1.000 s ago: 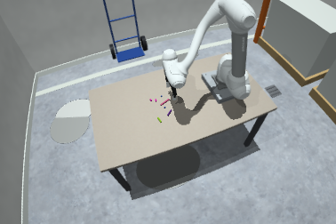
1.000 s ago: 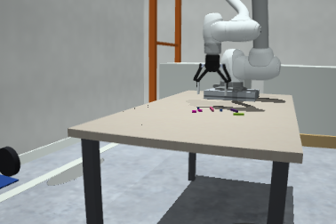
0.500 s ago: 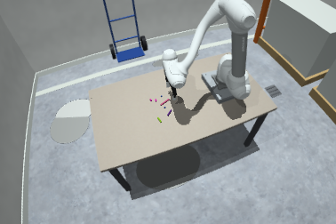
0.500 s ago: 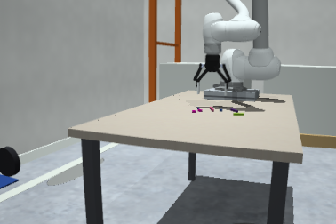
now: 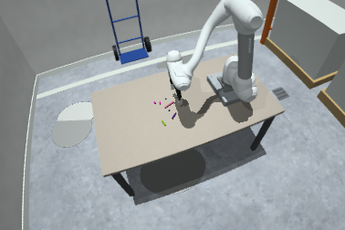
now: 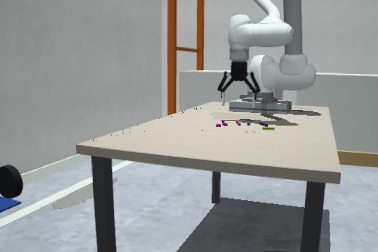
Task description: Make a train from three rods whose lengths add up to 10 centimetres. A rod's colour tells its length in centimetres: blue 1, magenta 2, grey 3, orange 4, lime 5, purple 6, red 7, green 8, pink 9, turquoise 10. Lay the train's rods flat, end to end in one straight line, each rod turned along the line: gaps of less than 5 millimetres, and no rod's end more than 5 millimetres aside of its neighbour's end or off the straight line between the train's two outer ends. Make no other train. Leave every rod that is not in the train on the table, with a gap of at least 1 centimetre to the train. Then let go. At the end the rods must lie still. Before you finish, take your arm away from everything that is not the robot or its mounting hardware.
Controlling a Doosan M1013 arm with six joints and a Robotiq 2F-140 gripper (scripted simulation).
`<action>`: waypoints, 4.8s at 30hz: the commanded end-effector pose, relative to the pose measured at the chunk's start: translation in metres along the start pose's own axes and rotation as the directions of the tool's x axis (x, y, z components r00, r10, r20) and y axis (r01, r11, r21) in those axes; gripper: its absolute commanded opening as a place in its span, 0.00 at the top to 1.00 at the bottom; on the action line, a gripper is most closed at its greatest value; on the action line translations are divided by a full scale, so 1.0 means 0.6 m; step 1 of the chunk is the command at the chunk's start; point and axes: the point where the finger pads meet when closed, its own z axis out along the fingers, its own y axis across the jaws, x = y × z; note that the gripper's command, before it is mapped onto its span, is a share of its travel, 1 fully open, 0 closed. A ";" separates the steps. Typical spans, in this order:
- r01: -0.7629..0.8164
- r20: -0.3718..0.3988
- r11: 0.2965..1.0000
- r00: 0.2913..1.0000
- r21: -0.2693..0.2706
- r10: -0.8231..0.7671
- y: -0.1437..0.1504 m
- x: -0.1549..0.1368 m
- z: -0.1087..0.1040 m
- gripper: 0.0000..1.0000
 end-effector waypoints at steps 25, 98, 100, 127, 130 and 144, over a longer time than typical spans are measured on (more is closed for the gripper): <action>0.000 0.000 1.000 1.000 0.000 0.000 0.000 0.000 0.000 0.00; 0.000 0.000 1.000 1.000 0.000 0.000 0.000 0.133 0.000 0.00; 0.000 0.000 1.000 1.000 0.000 0.000 0.000 0.133 0.000 0.00; 0.000 0.000 1.000 1.000 0.000 0.000 0.000 0.133 0.000 0.00; 0.000 0.000 1.000 1.000 0.000 0.000 0.000 0.133 0.000 0.00; 0.304 0.000 0.953 0.953 0.000 -0.304 -0.009 0.134 0.000 0.00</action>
